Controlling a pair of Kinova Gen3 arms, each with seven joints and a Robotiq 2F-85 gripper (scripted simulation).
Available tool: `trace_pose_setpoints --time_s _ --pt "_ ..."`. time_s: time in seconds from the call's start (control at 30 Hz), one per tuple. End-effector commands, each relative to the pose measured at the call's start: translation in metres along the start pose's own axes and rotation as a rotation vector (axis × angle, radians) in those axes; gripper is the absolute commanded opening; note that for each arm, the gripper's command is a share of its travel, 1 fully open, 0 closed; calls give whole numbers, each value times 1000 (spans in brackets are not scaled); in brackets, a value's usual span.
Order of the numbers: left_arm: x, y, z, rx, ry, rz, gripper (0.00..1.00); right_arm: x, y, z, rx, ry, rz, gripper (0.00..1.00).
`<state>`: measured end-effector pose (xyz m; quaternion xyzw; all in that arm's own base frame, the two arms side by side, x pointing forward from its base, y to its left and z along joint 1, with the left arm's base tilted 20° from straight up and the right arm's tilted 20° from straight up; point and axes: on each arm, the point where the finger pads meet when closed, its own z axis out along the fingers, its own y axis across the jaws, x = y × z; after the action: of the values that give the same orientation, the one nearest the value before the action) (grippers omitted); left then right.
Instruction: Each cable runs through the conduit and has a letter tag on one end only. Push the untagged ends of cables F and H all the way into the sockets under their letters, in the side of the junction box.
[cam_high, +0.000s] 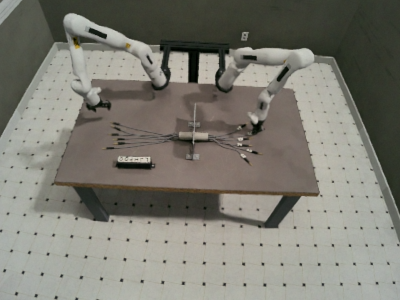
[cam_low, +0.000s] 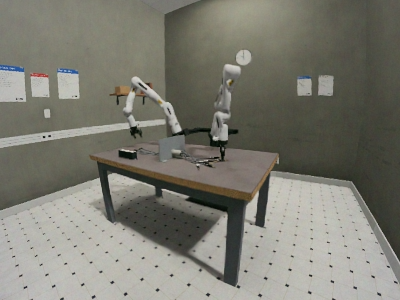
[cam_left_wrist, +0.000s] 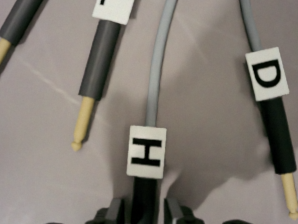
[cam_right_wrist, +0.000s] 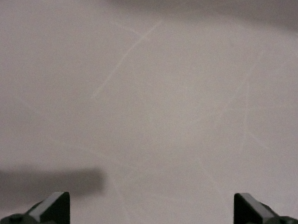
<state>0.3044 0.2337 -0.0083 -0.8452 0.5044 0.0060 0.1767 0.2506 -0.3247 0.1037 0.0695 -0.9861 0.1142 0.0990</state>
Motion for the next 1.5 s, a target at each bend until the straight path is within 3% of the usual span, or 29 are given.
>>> trace_pose_setpoints --time_s 0.0,0.03,0.57,0.6,1.47 --pt "0 0 0 1 0 0 315 0 0 -1 1 -1 0 1000" --pt "0 0 -70 1 0 0 315 0 0 -1 1 -1 0 1000" --pt "0 0 -75 1 0 0 315 0 0 -1 1 -1 0 1000" --pt "0 0 -100 16 14 -3 315 0 0 -1 1 -1 0 1000" --pt "0 0 -100 18 15 -3 315 0 0 -1 1 -1 0 1000"
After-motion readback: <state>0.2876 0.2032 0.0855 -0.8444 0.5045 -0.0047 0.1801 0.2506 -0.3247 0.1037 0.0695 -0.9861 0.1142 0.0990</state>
